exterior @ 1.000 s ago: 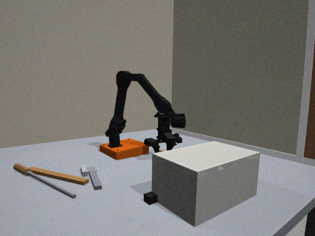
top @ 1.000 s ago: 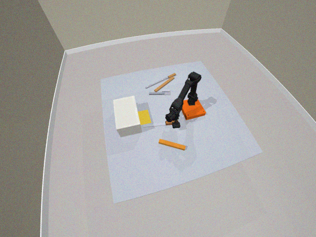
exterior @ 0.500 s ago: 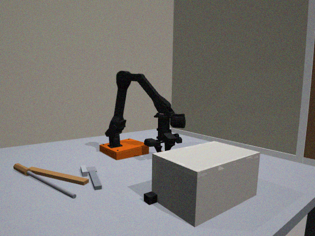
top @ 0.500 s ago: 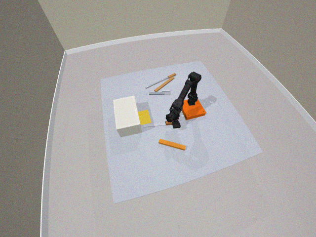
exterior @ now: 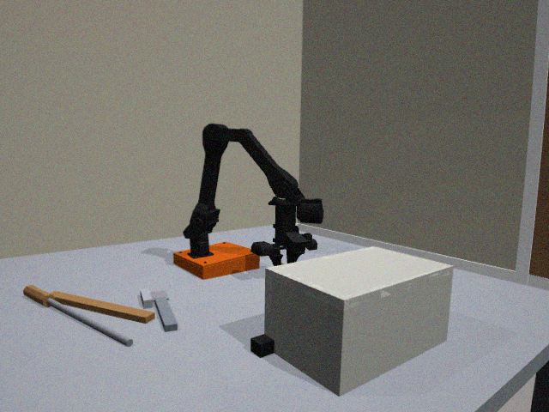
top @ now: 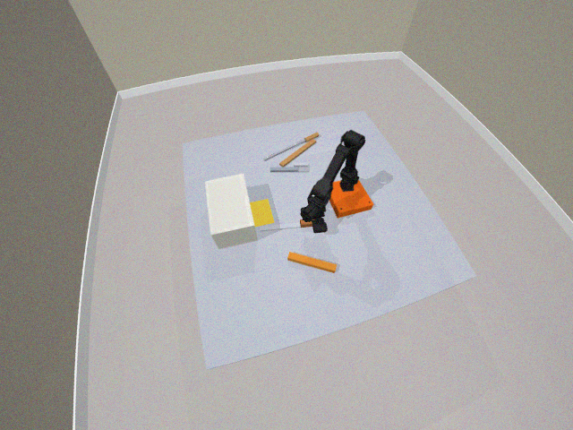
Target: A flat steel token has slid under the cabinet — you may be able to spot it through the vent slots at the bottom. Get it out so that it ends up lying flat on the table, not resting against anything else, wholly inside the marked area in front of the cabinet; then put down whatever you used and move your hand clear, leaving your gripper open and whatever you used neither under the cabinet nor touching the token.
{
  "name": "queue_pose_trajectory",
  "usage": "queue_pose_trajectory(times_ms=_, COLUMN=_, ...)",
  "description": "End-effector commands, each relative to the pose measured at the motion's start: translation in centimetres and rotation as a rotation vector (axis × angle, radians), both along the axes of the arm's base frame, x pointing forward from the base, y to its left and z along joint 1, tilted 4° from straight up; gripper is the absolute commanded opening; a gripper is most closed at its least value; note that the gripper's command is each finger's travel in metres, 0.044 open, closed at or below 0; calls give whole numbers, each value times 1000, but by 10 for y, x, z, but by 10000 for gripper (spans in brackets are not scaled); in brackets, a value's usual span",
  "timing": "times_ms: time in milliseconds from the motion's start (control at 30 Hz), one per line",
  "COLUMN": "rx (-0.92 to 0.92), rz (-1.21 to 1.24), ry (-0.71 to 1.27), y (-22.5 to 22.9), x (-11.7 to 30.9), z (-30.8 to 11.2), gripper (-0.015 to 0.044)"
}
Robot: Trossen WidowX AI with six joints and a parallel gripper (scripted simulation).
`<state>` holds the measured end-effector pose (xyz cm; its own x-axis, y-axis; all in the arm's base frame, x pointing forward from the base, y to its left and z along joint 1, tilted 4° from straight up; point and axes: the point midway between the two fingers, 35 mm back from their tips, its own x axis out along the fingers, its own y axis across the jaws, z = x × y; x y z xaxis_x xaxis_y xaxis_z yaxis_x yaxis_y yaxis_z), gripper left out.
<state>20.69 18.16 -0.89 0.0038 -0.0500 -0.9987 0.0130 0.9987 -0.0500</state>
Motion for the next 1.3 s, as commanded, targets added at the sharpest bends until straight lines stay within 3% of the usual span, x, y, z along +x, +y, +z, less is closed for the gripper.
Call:
queue_pose_trajectory(times_ms=0, rx=2, rz=3, ry=-1, y=1, x=5, z=0, gripper=0)
queue_pose_trajectory(times_ms=1267, rx=1, rz=7, ry=1, y=1, x=57, z=1, gripper=0)
